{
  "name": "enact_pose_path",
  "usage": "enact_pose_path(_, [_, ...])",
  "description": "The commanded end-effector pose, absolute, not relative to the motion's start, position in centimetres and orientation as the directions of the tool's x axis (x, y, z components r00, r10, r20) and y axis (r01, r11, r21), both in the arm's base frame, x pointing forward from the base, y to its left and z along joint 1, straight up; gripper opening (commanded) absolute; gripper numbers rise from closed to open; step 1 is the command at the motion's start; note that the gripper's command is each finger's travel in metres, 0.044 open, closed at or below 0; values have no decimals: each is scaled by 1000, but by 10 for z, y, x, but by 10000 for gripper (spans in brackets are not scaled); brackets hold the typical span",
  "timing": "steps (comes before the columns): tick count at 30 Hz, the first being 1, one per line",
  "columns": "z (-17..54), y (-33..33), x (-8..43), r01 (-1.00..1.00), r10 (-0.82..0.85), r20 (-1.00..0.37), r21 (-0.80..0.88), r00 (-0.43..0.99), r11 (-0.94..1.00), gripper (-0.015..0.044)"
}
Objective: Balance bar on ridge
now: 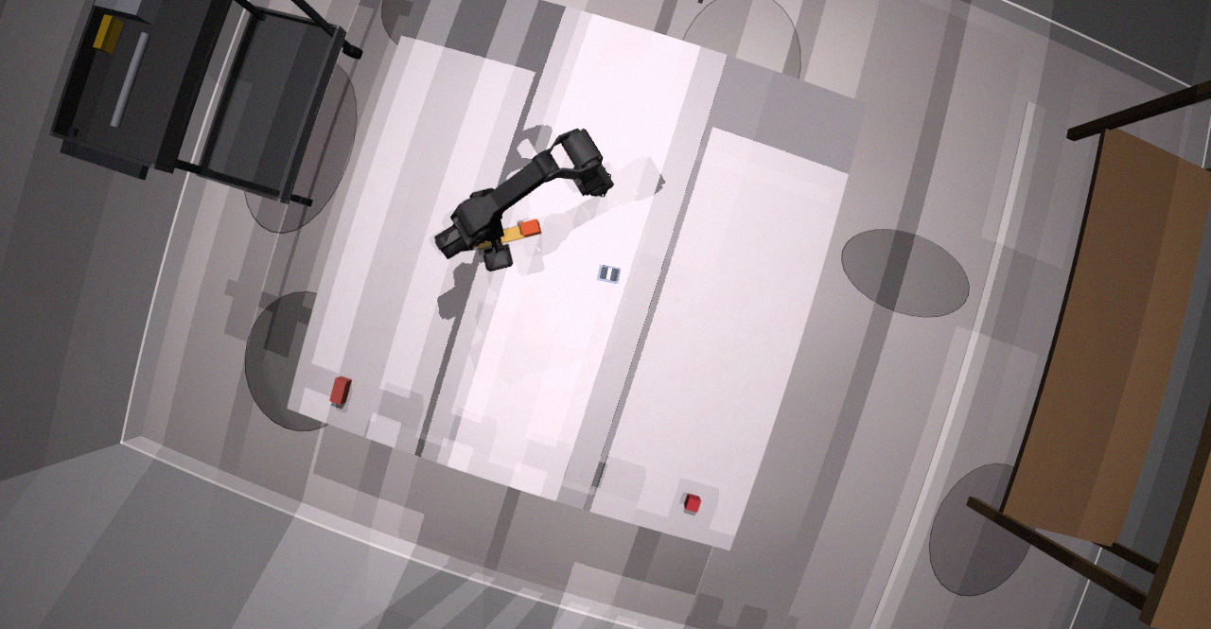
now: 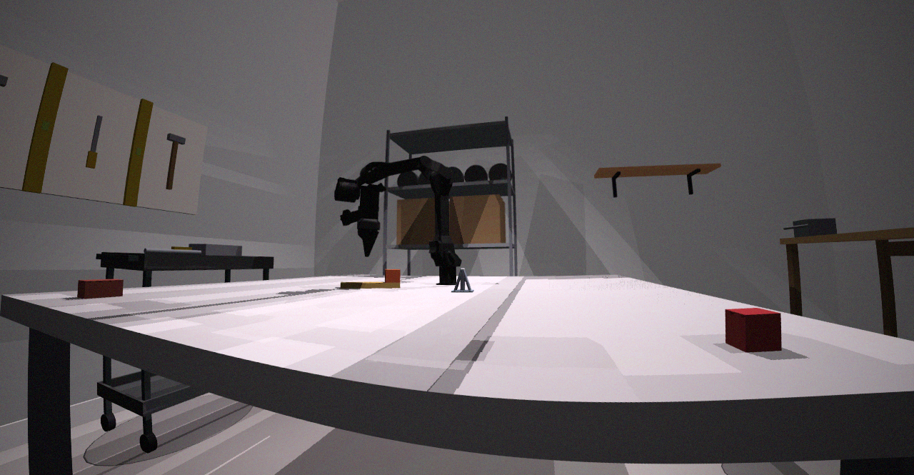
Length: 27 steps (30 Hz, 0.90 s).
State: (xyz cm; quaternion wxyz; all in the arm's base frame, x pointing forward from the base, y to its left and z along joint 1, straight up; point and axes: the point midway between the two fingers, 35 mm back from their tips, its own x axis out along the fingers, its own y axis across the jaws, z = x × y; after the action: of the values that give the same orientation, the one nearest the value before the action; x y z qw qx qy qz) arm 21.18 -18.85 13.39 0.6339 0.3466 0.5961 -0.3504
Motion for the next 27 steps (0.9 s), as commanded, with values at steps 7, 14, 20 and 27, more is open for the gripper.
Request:
enact_pose_path(7, [73,-186,208,856,-19,-1000,8,22,517,315])
enact_pose_path(14, [72,-186,208,856,-19,-1000,8,22,517,315])
enact_pose_path(20, [63,-187,209,856,-19,-1000,8,22,517,315])
enact_pose_path(27, [52,-187,209,856,-19,-1000,8,21,517,315])
